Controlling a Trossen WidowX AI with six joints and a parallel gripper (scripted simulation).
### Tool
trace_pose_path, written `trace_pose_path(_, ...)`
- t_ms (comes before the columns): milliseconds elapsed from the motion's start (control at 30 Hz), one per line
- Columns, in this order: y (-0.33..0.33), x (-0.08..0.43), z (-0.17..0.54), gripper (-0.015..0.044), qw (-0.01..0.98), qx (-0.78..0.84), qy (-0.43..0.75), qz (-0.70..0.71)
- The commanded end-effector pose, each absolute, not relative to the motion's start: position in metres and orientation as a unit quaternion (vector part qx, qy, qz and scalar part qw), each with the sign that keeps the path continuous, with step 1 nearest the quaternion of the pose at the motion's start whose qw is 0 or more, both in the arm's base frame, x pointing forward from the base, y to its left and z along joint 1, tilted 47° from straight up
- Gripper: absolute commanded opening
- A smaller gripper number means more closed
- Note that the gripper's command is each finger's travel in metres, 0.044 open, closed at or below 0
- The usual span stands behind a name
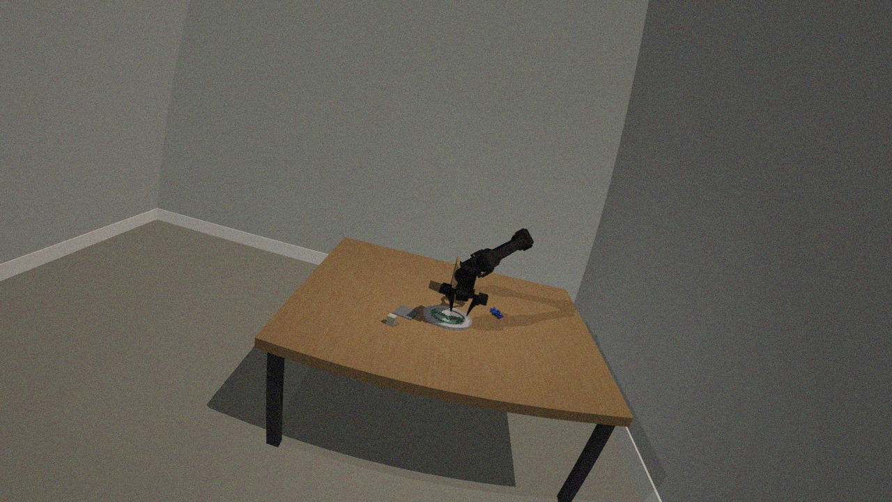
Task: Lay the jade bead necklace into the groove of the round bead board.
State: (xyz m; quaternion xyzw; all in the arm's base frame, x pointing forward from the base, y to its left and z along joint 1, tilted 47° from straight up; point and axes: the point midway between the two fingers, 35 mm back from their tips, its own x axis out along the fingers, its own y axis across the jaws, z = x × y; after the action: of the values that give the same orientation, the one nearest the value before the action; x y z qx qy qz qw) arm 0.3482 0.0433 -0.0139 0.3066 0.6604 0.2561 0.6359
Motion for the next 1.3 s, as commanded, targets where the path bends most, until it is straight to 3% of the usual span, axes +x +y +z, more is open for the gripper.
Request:
trace_pose_path(0, 0.047, 0.347, -0.015, 0.012, 0.638, 0.3, 0.659, 0.26)
trace_pose_path(967, 0.071, 0.347, -0.037, 0.012, 0.638, 0.301, 0.659, 0.261)
trace_pose_path(1133, 0.071, 0.347, -0.034, 0.0, 0.64, 0.297, 0.658, 0.263)
trace_pose_path(1267, 0.071, 0.347, -0.034, 0.0, 0.64, 0.297, 0.658, 0.263)
